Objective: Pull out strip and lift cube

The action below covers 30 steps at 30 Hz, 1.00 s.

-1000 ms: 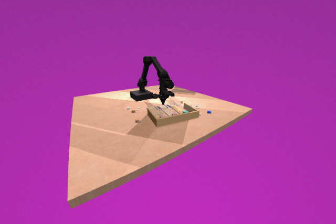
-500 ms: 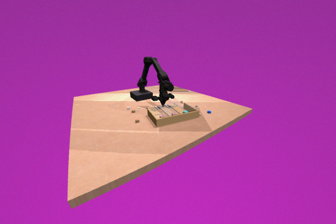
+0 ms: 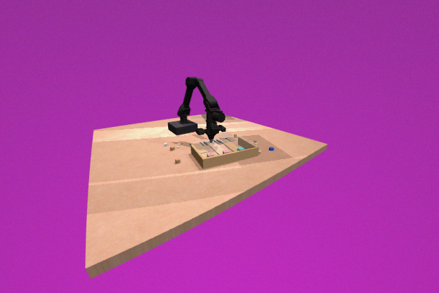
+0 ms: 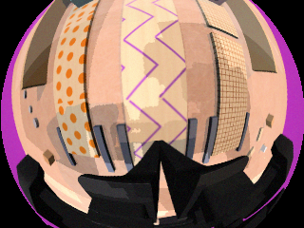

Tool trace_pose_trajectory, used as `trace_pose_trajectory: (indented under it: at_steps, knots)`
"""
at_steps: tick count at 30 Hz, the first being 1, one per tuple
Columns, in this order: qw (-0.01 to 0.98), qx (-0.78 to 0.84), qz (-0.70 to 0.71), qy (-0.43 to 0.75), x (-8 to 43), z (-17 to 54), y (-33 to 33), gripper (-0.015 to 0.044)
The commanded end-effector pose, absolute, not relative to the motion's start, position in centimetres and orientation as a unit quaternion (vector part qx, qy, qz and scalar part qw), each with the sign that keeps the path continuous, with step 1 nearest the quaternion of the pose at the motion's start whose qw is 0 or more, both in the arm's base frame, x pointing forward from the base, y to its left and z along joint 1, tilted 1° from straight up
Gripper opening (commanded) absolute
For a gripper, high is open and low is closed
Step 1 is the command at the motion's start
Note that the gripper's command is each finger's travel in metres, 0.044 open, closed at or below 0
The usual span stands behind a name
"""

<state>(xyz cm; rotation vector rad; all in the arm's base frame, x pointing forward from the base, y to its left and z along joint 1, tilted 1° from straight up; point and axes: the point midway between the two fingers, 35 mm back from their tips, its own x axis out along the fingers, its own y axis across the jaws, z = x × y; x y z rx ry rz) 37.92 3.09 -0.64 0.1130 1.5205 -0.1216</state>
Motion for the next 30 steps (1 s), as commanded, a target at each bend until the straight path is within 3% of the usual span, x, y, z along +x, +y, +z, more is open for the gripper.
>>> trace_pose_trajectory:
  at_steps: [1, 30]
  knots:
    - [0.722, 0.051, -0.053, 0.688, 37.93, -0.72, 3.13, 0.0]
    - [0.722, 0.051, -0.053, 0.688, 37.96, -0.97, 3.13, 0.0]
